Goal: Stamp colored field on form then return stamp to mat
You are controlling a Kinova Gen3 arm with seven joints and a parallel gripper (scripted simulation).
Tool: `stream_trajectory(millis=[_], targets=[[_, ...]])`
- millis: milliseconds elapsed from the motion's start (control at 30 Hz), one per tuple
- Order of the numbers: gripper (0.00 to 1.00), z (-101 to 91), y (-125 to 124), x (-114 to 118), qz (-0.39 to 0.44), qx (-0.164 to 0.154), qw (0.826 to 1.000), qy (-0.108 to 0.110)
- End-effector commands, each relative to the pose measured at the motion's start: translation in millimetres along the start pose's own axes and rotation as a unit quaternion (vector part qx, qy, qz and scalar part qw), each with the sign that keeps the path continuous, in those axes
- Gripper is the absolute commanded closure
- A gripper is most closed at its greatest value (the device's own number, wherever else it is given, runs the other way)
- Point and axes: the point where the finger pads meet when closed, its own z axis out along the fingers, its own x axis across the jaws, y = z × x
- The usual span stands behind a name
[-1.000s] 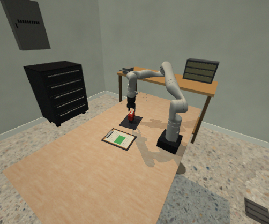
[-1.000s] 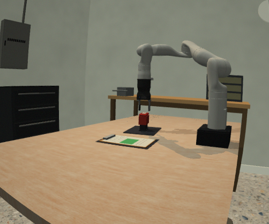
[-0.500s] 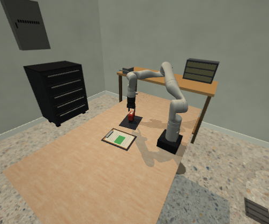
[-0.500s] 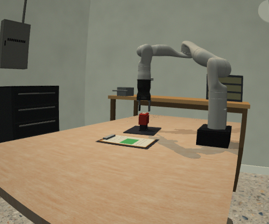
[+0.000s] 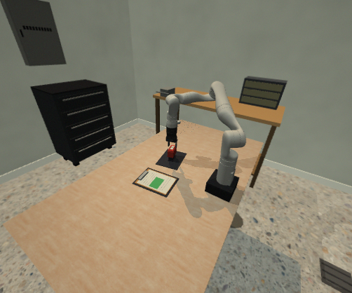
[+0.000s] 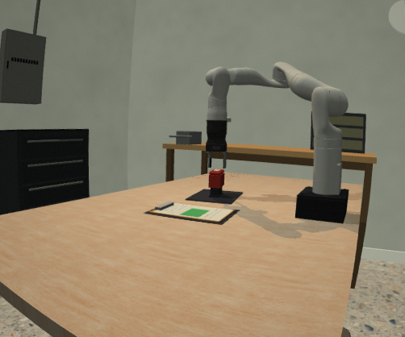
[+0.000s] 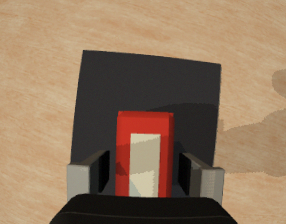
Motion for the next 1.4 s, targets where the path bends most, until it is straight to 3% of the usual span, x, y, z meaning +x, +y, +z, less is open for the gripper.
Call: stream_trajectory(millis=[0, 1367], targets=[[0.00, 2.5, 1.9, -2.8, 0.001, -0.001, 1.000, -0.004], [0.00, 10.3, 1.9, -2.8, 0.001, -0.001, 1.000, -0.004]])
